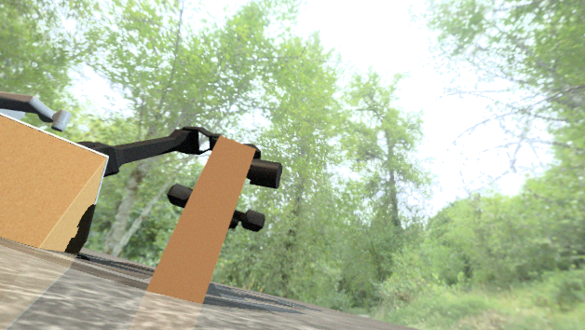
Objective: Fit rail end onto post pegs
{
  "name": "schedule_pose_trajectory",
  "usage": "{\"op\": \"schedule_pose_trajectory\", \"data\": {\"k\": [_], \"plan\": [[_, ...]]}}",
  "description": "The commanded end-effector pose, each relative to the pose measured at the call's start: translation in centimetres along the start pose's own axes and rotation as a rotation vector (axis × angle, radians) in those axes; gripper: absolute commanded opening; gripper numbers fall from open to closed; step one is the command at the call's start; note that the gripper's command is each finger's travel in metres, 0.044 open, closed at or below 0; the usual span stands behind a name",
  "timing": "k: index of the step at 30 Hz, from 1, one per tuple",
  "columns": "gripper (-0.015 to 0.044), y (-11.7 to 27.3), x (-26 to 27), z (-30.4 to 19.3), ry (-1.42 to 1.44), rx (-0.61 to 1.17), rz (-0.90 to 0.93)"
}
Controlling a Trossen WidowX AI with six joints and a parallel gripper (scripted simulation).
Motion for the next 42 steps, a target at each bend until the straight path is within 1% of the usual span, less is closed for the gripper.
{"op": "schedule_pose_trajectory", "data": {"k": [1,28,42], "plan": [[0.0000,0.8,-0.2,0.0,0.001,0.001,-0.023],[0.0000,2.2,-0.1,0.0,0.001,0.002,-0.022],[0.0000,1.6,0.0,0.0,0.001,0.002,-0.022]]}}
Point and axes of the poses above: the point midway between the two fingers, 35 mm back from their tips, its own y axis back along the fingers, its own x axis across the jaws, z = x × y, the point moved 8 cm from there along y, back along the fingers, and after that the axes turned 10 degrees about y, right-handed, at the moved point
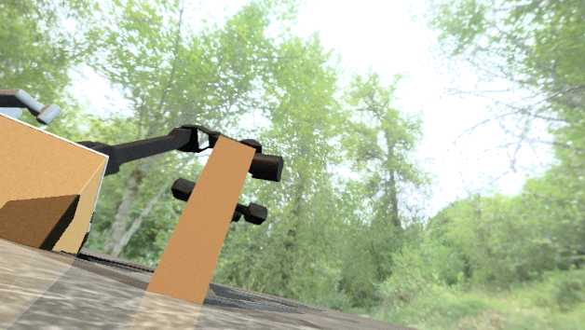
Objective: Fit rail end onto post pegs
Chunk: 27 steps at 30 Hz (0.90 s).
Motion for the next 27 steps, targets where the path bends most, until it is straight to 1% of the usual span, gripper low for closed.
{"op": "schedule_pose_trajectory", "data": {"k": [1,27], "plan": [[0.0000,0.15,-0.01,0.04,-0.004,0.002,-0.010],[0.0000,0.27,0.19,0.07,-0.004,0.002,-0.010]]}}
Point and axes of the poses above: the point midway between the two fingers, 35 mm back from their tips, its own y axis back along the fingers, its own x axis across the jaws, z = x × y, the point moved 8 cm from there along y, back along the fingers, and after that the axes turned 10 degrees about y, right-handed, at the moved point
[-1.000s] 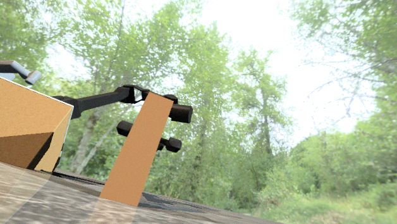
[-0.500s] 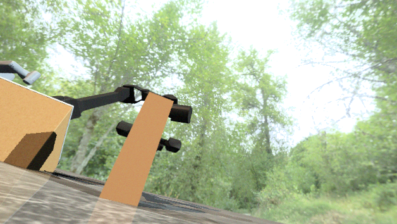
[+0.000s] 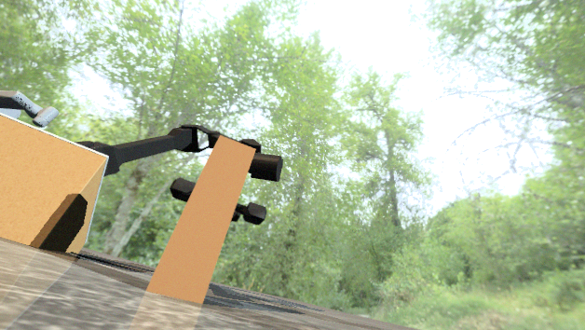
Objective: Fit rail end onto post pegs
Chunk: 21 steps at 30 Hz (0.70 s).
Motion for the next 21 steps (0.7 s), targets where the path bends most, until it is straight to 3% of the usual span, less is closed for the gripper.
{"op": "schedule_pose_trajectory", "data": {"k": [1,21], "plan": [[0.0000,0.28,0.00,0.03,-0.001,0.003,-0.009],[0.0000,0.13,0.07,0.02,-0.001,0.003,-0.009]]}}
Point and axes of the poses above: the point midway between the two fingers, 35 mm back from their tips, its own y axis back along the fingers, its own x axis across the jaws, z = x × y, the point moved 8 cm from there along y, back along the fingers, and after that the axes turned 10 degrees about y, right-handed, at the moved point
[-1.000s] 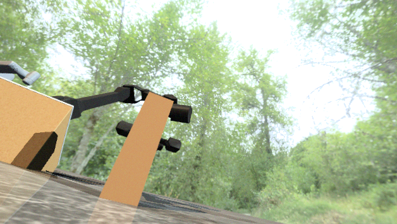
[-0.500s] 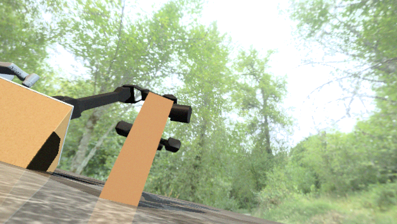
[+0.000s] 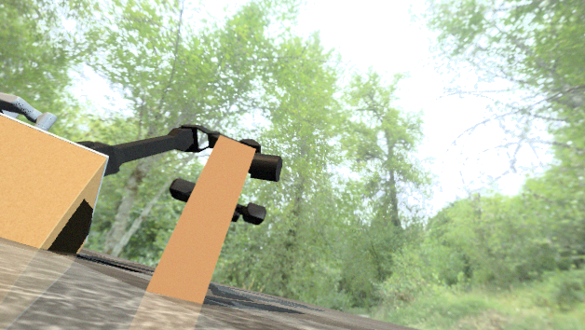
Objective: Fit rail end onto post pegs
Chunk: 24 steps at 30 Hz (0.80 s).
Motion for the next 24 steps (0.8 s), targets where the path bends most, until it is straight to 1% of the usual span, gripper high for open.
{"op": "schedule_pose_trajectory", "data": {"k": [1,24], "plan": [[0.0000,0.24,-0.03,0.08,0.000,0.005,-0.008],[0.0000,0.46,-0.18,0.32,0.000,0.005,-0.008]]}}
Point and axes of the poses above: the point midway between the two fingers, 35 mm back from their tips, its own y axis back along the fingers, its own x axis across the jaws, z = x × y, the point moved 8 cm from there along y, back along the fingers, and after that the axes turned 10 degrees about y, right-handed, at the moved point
